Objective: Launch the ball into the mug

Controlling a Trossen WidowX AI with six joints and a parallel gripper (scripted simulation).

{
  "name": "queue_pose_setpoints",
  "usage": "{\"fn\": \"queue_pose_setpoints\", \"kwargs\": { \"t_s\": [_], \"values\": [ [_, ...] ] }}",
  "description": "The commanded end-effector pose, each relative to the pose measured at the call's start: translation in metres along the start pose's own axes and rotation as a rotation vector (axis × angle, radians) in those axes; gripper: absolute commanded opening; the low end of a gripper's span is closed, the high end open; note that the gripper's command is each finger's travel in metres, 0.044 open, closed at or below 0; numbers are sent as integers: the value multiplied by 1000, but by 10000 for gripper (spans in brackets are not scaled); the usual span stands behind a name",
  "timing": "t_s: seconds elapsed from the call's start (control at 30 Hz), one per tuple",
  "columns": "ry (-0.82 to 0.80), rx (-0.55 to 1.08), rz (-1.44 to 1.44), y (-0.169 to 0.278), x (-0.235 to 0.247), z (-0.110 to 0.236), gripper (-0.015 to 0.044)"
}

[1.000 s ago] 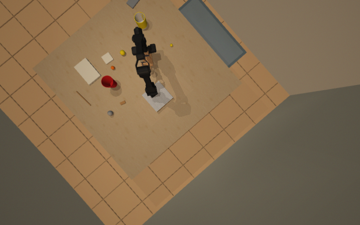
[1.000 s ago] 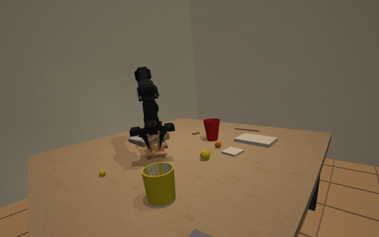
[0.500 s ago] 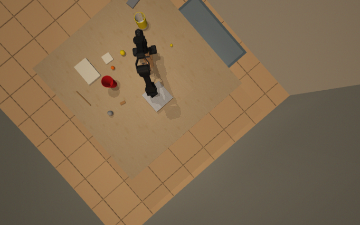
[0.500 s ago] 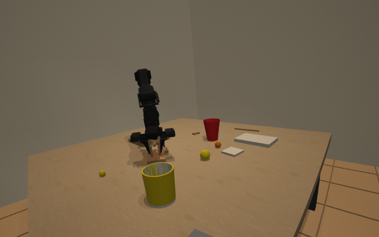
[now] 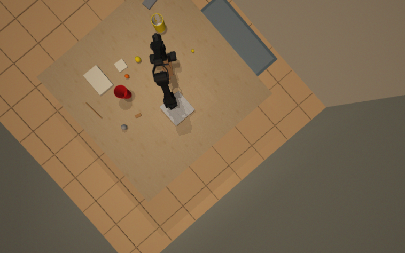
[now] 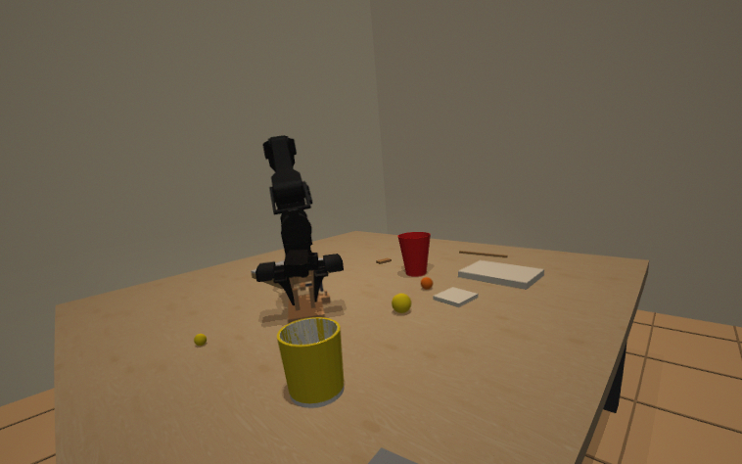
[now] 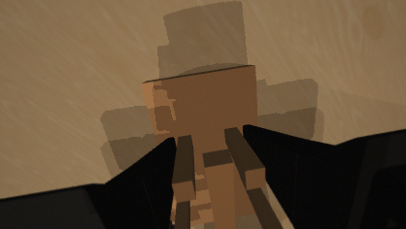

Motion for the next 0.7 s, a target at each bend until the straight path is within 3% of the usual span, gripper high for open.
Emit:
{"fn": "queue_pose_setpoints", "kwargs": {
  "t_s": [0.0,0.27,0.37,0.5,0.67],
  "values": [
    [0,-1,0,0,0,1,157],
    [0,-1,0,-1,0,4,368],
    [-1,-1,0,-5,0,42,440],
    [-1,1,0,-1,0,98,440],
    [-1,-9,3,-4,0,90,440]
  ]
}}
Point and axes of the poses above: the point midway between the two fingers, 35 mm back from their tips, its own z axis back along the fingers, its own x axis across the jaws, y = z × x, the point moved 9 cm from there along z, back along the fingers, and after that the axes turned 1 degree about z, right-handed, at the moved point
